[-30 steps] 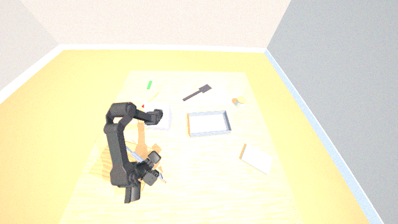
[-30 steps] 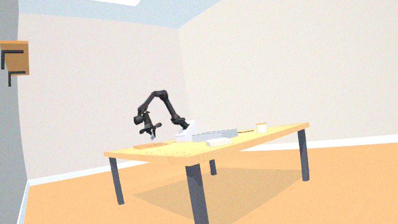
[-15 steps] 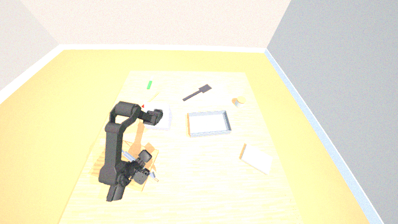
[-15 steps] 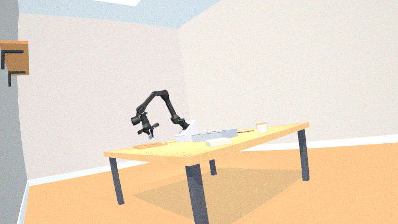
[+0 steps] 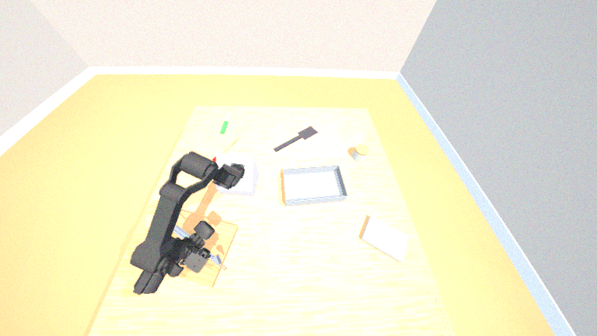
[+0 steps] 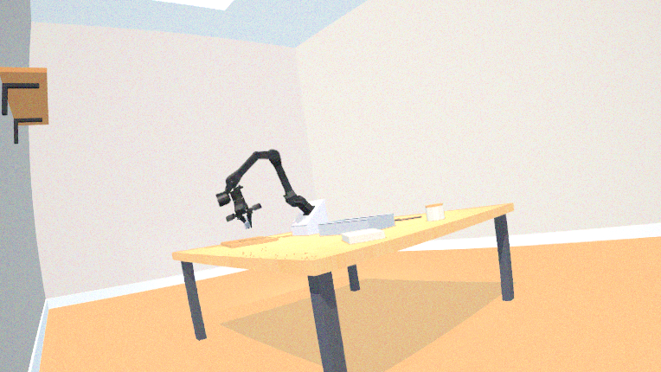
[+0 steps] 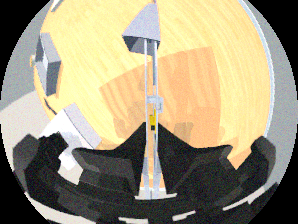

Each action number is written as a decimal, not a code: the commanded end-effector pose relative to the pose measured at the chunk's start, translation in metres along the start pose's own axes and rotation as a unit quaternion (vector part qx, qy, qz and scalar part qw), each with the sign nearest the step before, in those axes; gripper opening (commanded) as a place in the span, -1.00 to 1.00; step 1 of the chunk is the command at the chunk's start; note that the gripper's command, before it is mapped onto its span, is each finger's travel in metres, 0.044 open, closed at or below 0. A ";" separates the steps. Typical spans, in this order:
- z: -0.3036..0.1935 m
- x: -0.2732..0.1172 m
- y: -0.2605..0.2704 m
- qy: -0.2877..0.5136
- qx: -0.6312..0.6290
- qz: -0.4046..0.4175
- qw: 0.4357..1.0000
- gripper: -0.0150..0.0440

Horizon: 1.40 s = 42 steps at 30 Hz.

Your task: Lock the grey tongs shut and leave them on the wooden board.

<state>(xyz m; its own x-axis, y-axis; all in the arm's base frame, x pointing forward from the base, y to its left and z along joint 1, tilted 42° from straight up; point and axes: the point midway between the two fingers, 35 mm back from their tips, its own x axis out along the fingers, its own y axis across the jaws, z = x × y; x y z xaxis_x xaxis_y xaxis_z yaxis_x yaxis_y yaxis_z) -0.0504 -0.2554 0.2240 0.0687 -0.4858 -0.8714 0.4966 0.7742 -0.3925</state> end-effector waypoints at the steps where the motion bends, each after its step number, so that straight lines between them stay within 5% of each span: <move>1: -0.009 -0.003 -0.004 -0.007 -0.007 -0.005 1.000 -1.00; 42: -0.101 -0.046 -0.025 -0.030 -0.081 -0.117 0.989 -1.00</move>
<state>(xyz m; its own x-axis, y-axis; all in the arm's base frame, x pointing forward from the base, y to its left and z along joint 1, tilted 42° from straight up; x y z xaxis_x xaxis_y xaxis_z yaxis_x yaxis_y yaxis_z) -0.1531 -0.2117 0.2440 0.0236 -0.6787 -0.7340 0.3630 0.6900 -0.6262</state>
